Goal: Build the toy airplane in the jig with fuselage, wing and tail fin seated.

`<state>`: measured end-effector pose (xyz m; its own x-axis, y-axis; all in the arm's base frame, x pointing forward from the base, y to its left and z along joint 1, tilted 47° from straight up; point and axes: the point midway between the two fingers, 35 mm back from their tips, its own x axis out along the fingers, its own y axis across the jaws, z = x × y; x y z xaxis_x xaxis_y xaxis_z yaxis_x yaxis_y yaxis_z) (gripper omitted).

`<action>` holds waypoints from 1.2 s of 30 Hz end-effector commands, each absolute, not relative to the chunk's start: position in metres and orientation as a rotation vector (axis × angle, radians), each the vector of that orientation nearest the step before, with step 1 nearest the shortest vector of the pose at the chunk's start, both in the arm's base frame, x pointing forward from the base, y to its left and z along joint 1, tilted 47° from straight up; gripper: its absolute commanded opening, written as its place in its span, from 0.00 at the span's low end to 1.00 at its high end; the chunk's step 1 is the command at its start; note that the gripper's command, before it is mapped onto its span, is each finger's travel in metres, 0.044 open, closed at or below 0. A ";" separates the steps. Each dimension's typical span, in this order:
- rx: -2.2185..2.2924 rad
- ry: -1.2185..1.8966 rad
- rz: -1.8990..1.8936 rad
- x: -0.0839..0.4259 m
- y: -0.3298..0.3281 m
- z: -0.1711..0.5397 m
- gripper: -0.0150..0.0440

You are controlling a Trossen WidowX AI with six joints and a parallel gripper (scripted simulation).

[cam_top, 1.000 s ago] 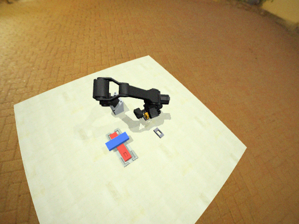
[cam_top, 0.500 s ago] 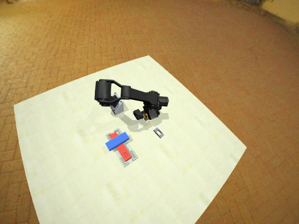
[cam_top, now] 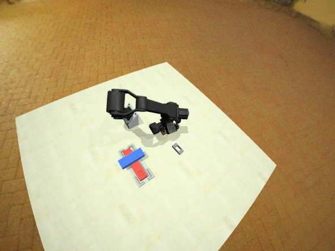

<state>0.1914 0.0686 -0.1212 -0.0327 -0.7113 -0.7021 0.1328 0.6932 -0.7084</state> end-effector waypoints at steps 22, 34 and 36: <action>-0.463 1.416 -0.708 0.207 0.107 -0.094 0.25; -0.485 1.435 -0.708 0.205 0.133 -0.069 0.25; -0.489 1.438 -0.708 0.204 0.137 -0.064 0.25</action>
